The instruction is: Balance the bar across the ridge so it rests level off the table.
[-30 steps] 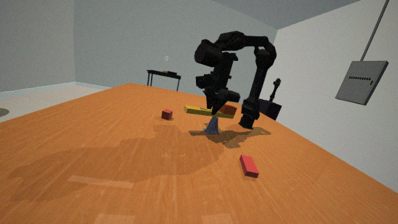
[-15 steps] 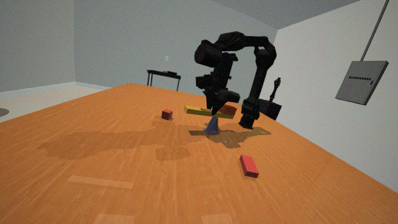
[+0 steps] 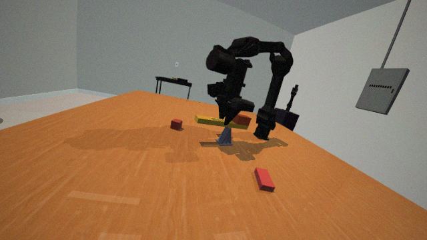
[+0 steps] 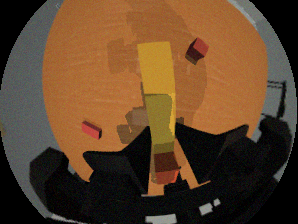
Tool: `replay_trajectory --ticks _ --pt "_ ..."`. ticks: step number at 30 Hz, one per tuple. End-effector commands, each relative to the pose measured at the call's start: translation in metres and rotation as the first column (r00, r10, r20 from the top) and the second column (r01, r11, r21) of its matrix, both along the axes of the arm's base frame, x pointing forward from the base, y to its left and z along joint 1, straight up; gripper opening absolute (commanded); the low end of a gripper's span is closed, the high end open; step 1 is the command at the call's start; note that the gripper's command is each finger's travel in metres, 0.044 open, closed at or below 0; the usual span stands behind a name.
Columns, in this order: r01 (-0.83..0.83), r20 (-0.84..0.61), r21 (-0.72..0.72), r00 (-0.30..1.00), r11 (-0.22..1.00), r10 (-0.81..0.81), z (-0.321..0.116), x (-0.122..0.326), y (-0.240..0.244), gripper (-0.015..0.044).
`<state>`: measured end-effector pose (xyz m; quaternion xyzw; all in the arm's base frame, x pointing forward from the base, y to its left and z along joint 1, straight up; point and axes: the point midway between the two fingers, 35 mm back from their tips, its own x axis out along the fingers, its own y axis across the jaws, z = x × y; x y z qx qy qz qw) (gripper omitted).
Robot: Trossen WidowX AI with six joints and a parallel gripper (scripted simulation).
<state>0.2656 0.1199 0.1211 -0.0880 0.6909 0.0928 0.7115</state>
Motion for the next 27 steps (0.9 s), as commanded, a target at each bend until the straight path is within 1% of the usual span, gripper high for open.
replay_trajectory --ticks 1,27 --pt "0.004 0.0 0.002 1.0 1.0 -0.004 -0.001 0.0001 0.0004 0.0" --pt "0.004 0.0 0.002 1.0 1.0 -0.004 -0.0031 0.0001 0.0004 0.0"
